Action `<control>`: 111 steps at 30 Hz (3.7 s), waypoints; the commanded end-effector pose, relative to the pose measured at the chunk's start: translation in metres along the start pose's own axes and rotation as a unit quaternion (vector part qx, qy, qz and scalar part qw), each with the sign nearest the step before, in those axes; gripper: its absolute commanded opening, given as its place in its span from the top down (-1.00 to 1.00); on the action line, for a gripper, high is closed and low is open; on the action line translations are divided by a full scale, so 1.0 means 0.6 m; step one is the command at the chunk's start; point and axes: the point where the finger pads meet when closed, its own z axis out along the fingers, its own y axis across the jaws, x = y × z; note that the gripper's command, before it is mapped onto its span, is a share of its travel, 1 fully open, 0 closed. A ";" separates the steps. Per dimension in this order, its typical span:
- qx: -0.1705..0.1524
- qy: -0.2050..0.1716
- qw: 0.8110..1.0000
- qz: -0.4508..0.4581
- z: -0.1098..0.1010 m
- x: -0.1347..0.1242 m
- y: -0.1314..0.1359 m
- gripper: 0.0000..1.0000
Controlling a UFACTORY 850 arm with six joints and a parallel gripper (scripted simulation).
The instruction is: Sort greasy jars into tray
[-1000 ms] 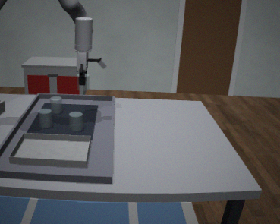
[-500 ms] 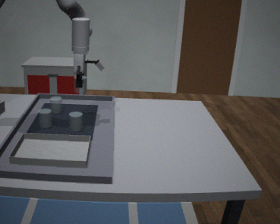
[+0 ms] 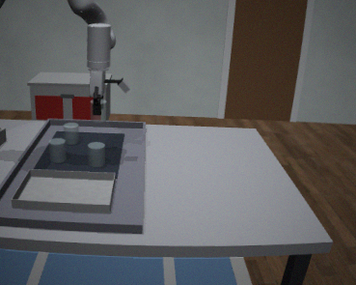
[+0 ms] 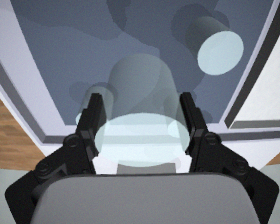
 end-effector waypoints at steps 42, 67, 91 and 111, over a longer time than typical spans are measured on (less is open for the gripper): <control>0.000 0.001 1.000 0.000 -0.001 -0.041 0.214 1.00; 0.000 0.001 1.000 0.000 -0.001 -0.066 0.339 1.00; 0.000 0.001 1.000 0.000 -0.001 -0.087 0.448 1.00; 0.000 0.001 1.000 0.000 -0.001 -0.107 0.546 1.00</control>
